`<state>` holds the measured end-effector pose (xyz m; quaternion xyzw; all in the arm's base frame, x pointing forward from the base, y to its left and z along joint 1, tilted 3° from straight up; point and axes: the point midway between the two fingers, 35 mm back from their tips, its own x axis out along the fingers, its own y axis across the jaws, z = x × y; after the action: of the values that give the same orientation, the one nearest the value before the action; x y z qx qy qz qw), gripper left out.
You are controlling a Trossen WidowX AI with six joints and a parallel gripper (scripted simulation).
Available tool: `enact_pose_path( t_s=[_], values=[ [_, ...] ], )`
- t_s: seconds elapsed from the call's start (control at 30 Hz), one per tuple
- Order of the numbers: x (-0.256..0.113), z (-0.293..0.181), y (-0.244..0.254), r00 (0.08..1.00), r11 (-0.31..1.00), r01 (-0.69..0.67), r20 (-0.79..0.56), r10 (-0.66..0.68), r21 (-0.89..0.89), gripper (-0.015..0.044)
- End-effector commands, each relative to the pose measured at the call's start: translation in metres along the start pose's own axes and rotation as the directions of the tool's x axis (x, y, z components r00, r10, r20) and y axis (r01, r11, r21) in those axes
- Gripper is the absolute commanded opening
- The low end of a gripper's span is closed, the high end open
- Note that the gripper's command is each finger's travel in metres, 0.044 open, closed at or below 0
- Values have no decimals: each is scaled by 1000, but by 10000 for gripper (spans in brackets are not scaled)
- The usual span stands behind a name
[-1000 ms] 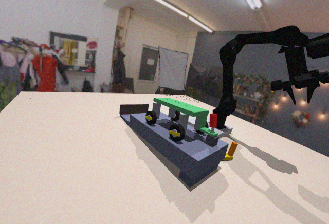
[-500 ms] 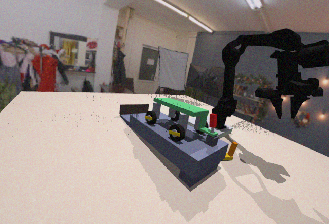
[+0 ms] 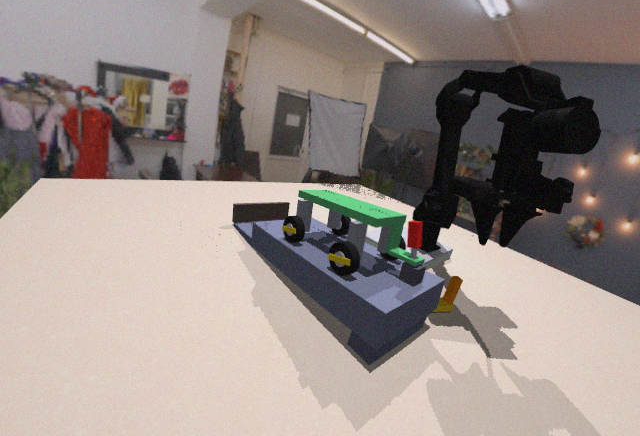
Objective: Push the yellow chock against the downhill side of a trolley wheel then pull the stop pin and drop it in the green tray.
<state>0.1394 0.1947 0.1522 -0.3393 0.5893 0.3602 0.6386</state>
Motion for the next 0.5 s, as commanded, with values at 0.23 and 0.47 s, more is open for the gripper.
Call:
enact_pose_path(
  t_s=[0.23, 0.47],
  values=[
    [13, -14, -27, 997, 992, 38, -65, -46, -123, 190],
    [35, -14, -27, 997, 992, 38, -65, -46, -123, 190]
  ],
)
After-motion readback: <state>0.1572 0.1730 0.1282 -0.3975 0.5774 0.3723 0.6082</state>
